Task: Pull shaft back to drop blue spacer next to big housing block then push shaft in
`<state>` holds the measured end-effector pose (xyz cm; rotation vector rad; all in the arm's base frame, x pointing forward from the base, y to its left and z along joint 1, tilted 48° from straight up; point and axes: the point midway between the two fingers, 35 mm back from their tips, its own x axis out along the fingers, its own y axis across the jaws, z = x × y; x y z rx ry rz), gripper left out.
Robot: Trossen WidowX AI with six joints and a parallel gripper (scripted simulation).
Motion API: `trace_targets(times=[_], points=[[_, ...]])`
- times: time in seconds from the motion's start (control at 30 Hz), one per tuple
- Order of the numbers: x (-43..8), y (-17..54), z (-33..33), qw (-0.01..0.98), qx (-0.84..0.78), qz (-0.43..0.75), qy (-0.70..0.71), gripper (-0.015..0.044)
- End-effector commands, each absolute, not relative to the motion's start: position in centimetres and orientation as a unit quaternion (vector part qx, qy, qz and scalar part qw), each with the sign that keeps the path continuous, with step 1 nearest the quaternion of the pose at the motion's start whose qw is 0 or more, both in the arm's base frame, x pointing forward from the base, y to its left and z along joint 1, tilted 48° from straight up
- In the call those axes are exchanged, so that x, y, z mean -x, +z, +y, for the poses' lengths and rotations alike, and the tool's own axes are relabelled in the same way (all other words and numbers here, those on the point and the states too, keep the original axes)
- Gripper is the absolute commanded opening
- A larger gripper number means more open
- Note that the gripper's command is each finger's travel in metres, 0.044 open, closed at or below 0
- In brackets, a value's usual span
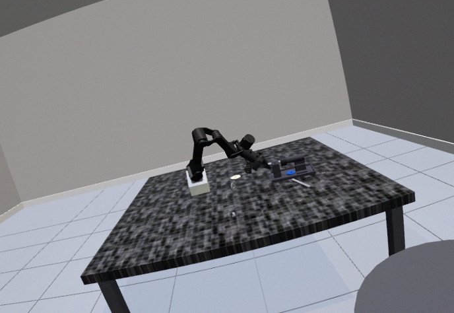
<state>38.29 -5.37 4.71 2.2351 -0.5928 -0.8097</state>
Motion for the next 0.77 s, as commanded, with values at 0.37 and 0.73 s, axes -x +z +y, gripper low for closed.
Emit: trace_targets(times=[0.37,0.73], points=[[-38.33,4.70,-5.36,0.340,-0.857,-0.228,-0.312,0.0026],[-38.33,4.70,-5.36,0.340,-0.857,-0.228,-0.312,0.0315]])
